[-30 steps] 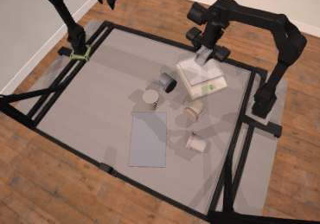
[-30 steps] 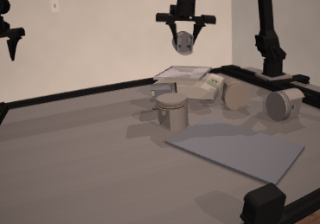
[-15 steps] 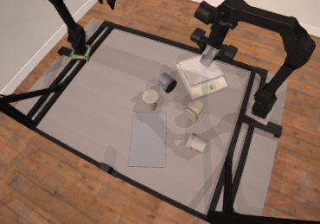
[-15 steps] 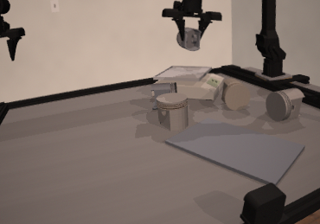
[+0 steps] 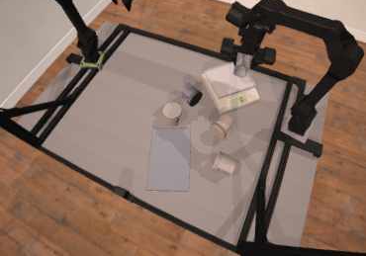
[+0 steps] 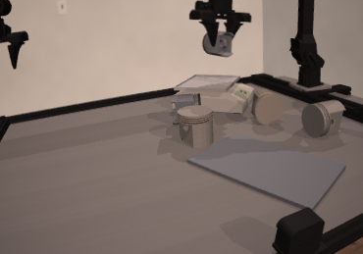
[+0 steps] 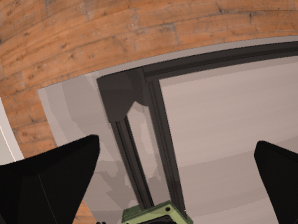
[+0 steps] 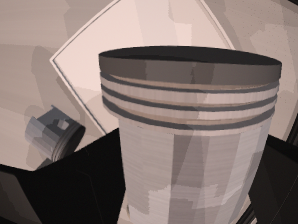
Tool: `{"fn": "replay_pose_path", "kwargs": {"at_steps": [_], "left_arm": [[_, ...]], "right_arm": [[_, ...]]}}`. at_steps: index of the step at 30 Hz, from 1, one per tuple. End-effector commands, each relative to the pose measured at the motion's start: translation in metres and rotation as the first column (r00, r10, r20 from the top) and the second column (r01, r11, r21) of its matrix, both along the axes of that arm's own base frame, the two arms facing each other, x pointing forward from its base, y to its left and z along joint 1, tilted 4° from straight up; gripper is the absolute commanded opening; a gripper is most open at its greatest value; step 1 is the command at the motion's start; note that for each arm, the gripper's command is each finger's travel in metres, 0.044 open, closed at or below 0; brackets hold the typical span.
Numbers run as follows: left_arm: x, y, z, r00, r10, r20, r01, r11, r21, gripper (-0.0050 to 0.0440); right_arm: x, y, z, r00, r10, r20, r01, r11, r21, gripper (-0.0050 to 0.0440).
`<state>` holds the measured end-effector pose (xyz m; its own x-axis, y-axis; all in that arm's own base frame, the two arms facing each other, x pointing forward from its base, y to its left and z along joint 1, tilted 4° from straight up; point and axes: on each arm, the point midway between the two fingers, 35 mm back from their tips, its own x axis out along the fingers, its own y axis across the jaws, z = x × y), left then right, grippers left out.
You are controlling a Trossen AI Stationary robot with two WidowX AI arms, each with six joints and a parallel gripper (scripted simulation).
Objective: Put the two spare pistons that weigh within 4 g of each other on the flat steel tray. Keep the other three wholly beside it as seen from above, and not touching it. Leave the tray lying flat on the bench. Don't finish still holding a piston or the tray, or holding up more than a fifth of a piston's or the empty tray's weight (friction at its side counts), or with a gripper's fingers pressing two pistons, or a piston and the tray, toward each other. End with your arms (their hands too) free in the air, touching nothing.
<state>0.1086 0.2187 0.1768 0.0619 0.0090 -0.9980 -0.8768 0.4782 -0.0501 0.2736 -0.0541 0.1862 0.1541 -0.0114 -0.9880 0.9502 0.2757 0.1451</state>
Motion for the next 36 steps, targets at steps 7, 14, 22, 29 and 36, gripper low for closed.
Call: {"fn": "replay_pose_path", "kwargs": {"at_steps": [7,14,22,29,36], "left_arm": [[0.0003,-0.0005,0.0,1.0,-0.003,0.002,0.003,1.0,-0.003,0.044],[0.0003,-0.0005,0.0,1.0,-0.003,0.002,0.003,1.0,-0.003,0.044],[0.0003,-0.0005,0.0,1.0,-0.003,0.002,0.003,1.0,-0.003,0.044],[0.0003,-0.0005,0.0,1.0,-0.003,0.002,0.003,1.0,-0.003,0.044],[0.0003,-0.0005,0.0,1.0,-0.003,0.002,0.003,1.0,-0.003,0.044]], "right_arm": [[0.0004,0.0,0.0028,0.971,0.238,-0.014,-0.239,0.971,-0.024,0.0158],[0.0004,0.0,0.0028,0.921,0.388,-0.033,-0.389,0.92,-0.038,0.0158],[0.0004,0.0,0.0028,0.819,0.571,-0.061,-0.574,0.817,-0.051,0.0158],[0.0004,0.0,0.0028,0.736,0.673,-0.079,-0.677,0.734,-0.056,0.0158],[0.0004,0.0,0.0028,0.598,0.794,-0.106,-0.801,0.596,-0.059,0.0158]]}}
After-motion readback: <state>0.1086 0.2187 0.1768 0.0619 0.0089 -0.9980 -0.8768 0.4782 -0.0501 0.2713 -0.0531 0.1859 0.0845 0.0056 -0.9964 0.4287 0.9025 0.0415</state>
